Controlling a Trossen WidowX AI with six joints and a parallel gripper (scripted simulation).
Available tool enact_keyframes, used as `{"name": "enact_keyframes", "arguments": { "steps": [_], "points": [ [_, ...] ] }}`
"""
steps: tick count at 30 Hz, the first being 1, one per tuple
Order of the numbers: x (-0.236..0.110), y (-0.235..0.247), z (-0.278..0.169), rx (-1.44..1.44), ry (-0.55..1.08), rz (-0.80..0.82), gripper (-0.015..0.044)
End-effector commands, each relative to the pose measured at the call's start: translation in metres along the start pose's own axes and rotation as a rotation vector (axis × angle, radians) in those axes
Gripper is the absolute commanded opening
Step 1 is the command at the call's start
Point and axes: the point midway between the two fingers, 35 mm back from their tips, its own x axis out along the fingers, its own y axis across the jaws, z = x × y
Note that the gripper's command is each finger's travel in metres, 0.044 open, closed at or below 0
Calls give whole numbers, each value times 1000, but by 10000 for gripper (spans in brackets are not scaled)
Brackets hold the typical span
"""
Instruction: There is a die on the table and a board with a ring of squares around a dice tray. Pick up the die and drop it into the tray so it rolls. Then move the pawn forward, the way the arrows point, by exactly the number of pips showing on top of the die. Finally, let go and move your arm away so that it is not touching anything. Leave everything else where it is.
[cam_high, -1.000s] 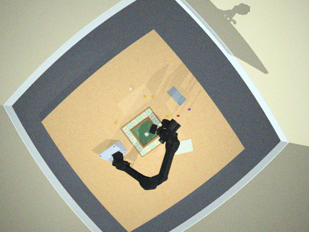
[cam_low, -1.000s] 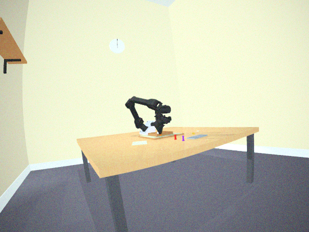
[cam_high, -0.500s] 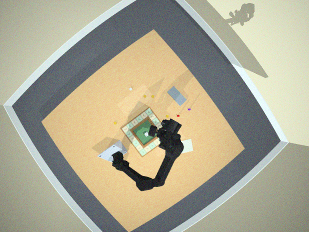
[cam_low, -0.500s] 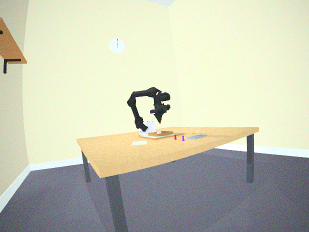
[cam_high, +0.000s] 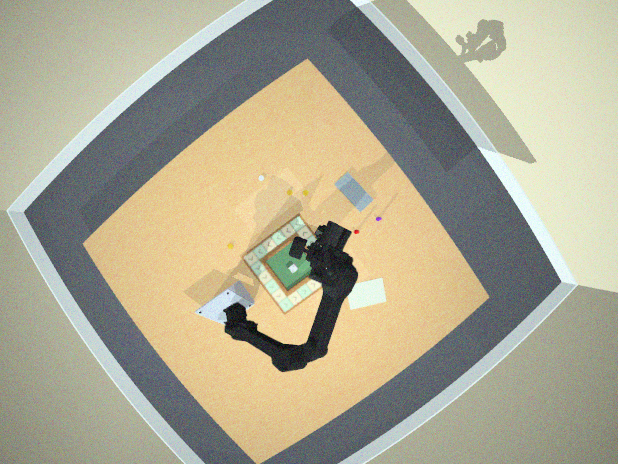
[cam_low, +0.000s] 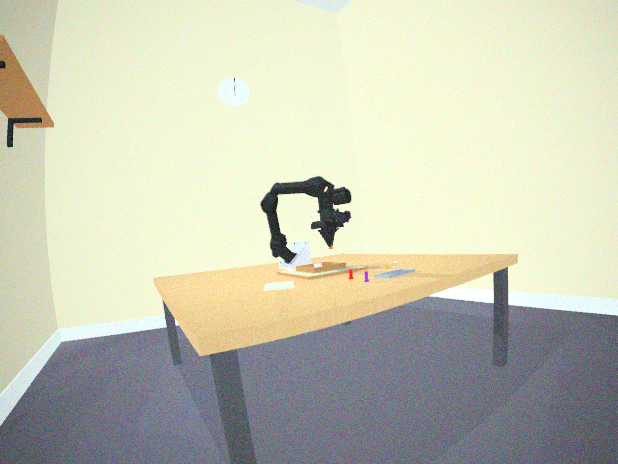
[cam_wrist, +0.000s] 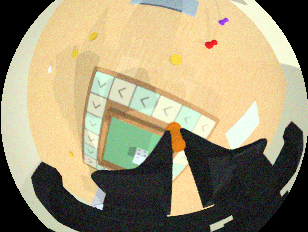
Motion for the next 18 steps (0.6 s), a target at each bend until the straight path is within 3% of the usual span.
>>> {"name": "enact_keyframes", "arguments": {
  "steps": [1, 18],
  "points": [
    [29, 27, 13, 14, 27, 12, 0],
    [74, 37, 16, 23, 33, 14, 0]
  ]
}}
